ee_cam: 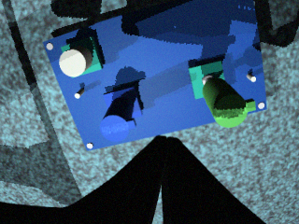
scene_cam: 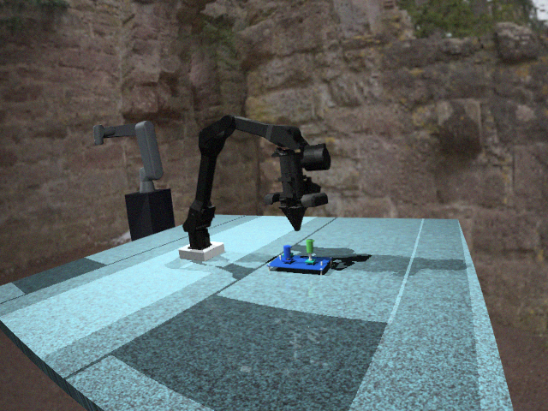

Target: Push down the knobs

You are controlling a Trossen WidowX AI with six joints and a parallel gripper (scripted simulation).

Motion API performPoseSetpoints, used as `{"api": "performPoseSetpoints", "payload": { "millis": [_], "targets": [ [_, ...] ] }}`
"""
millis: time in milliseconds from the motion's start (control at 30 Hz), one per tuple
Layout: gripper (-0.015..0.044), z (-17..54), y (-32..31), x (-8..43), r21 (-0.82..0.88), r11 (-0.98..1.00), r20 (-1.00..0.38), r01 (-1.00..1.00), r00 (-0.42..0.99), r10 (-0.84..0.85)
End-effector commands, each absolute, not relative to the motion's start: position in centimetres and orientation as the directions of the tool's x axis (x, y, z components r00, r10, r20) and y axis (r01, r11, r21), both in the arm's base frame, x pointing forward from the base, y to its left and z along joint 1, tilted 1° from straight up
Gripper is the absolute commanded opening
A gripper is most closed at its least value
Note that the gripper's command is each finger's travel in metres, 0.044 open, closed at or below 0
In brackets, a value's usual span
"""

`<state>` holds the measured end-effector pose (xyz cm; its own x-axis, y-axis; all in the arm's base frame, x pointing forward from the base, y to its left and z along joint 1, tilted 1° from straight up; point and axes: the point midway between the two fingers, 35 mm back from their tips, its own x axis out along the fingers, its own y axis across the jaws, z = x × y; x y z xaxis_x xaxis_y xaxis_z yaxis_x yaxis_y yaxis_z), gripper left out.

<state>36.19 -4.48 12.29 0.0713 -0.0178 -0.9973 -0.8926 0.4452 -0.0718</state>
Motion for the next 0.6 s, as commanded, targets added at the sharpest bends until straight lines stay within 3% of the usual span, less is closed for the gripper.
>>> {"api": "performPoseSetpoints", "payload": {
  "millis": [0, 567],
  "targets": [
    [0.0, 12.5, -4.6, 36.8, -0.062, 0.588, -0.998, -0.806, 0.062, -0.02],
    [0.0, 13.9, -4.8, 38.5, -0.035, 0.933, -0.999, -0.359, 0.049, -0.018]
  ]
}}
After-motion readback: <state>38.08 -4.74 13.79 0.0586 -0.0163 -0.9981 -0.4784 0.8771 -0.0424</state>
